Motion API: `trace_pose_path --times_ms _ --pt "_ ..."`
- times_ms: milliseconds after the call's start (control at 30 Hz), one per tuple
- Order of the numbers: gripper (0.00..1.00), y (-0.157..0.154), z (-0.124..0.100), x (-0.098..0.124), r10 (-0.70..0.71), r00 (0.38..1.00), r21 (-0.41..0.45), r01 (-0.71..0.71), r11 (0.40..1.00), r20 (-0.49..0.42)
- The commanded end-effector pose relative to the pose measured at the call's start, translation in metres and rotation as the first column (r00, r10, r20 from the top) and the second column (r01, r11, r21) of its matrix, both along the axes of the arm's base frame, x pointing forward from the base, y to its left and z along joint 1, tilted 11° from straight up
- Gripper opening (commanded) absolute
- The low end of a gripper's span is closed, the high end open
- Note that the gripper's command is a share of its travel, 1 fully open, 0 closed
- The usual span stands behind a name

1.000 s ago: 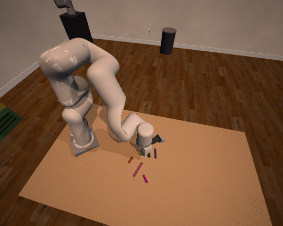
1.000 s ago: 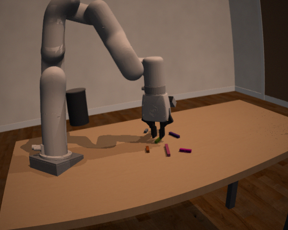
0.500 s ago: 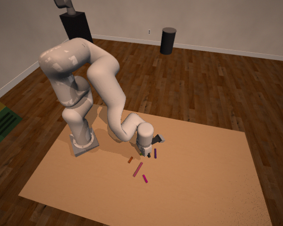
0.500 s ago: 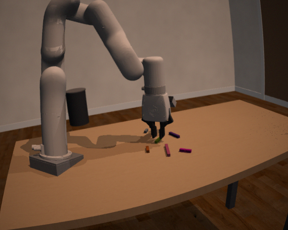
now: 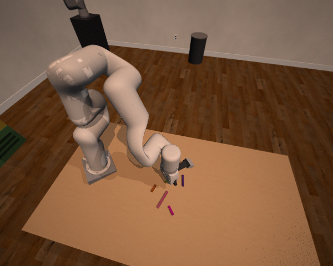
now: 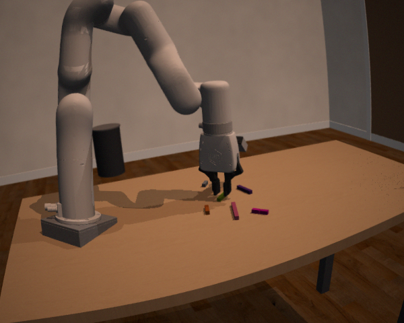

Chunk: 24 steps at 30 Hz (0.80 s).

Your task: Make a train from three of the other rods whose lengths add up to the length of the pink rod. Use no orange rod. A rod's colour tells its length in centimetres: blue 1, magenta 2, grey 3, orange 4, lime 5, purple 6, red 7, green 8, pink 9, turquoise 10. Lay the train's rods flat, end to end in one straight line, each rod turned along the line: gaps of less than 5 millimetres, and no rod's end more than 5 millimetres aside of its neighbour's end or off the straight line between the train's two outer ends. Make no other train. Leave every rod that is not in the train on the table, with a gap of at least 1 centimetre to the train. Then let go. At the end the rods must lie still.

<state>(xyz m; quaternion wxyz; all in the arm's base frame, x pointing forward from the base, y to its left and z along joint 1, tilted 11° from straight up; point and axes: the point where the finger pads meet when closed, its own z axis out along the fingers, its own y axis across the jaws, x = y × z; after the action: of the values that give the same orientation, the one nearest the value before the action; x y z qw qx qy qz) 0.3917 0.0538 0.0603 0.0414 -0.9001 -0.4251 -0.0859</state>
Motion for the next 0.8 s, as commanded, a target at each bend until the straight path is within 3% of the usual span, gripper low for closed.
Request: trace_pose_path --times_ms 0,767 --pt "0.24 0.0004 -0.0013 0.0016 0.0 1.0 0.0 0.0 1.0 0.003" --pt "0.24 0.0016 -0.009 0.0025 0.0 1.0 0.0 0.0 1.0 0.003"
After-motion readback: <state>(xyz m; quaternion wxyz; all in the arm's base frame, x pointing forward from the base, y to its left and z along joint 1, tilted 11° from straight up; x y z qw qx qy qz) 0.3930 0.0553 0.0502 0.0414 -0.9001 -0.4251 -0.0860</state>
